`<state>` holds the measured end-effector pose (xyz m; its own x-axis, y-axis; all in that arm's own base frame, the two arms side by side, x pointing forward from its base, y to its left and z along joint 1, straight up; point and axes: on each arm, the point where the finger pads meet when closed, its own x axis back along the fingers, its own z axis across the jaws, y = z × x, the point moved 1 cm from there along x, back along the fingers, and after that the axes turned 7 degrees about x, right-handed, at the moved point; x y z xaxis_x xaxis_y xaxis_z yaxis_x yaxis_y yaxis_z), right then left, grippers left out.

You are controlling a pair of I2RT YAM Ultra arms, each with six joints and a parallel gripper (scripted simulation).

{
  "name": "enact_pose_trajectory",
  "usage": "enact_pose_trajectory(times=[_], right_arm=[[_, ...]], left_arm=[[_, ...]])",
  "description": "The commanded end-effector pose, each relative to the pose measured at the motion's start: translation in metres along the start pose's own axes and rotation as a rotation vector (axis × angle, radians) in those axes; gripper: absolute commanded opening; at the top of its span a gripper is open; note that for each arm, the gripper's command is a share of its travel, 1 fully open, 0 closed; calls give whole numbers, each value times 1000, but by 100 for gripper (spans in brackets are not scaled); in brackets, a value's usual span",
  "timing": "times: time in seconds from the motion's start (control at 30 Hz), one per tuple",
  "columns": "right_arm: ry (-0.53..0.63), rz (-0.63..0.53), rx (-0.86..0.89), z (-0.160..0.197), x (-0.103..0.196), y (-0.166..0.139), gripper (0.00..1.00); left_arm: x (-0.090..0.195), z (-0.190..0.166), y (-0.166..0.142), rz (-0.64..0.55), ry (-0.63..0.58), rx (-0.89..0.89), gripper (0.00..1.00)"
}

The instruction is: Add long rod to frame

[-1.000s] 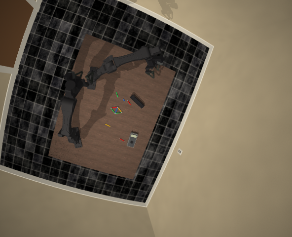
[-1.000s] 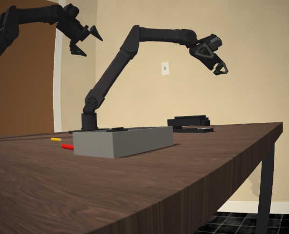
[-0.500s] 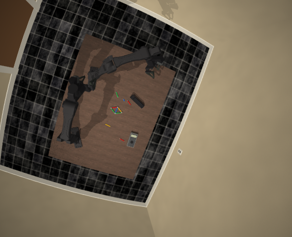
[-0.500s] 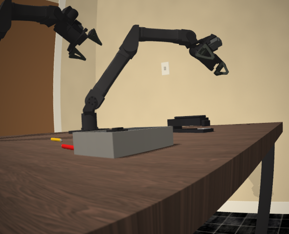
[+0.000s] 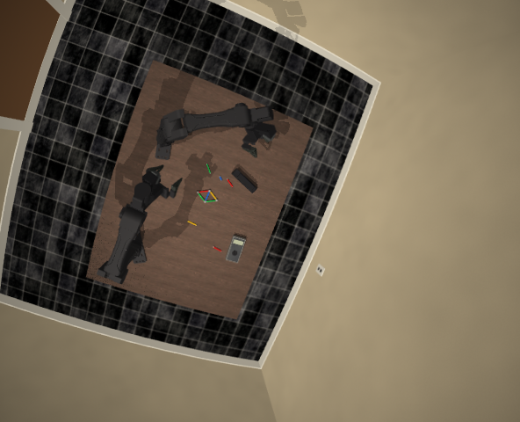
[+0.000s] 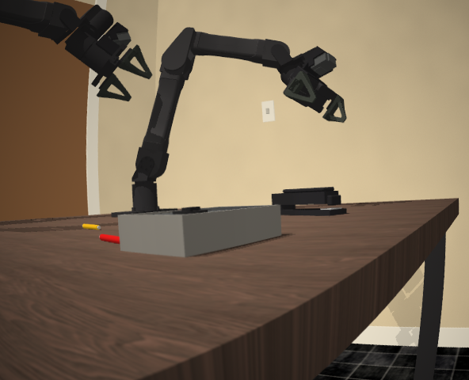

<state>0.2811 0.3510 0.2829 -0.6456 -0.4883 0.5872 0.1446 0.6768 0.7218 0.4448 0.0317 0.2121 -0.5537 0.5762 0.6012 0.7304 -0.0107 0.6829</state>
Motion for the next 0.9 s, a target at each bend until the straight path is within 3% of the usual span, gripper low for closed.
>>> enact_pose_trajectory(times=[0.0, 0.07, 0.3, 0.43, 0.57, 0.63, 0.87], right_arm=[[-30, -5, -155, -20, 8, -39, 100], [-30, -5, -155, -20, 8, -39, 100], [-81, 191, -377, -59, 10, -176, 100], [-115, 258, -464, -79, 14, -227, 100], [-145, 314, -541, -93, 16, -265, 100], [-145, 314, -541, -93, 16, -265, 100], [-188, 371, -627, -110, 21, -303, 100]], left_arm=[[-5, -29, -3, -53, 88, -92, 100], [-5, -29, -3, -53, 88, -92, 100], [-42, -105, -77, 46, 169, -145, 100], [-60, -138, -117, 103, 197, -173, 100], [-76, -174, -143, 145, 198, -223, 100], [-76, -174, -143, 145, 198, -223, 100], [-103, -243, -187, 229, 146, -349, 100]])
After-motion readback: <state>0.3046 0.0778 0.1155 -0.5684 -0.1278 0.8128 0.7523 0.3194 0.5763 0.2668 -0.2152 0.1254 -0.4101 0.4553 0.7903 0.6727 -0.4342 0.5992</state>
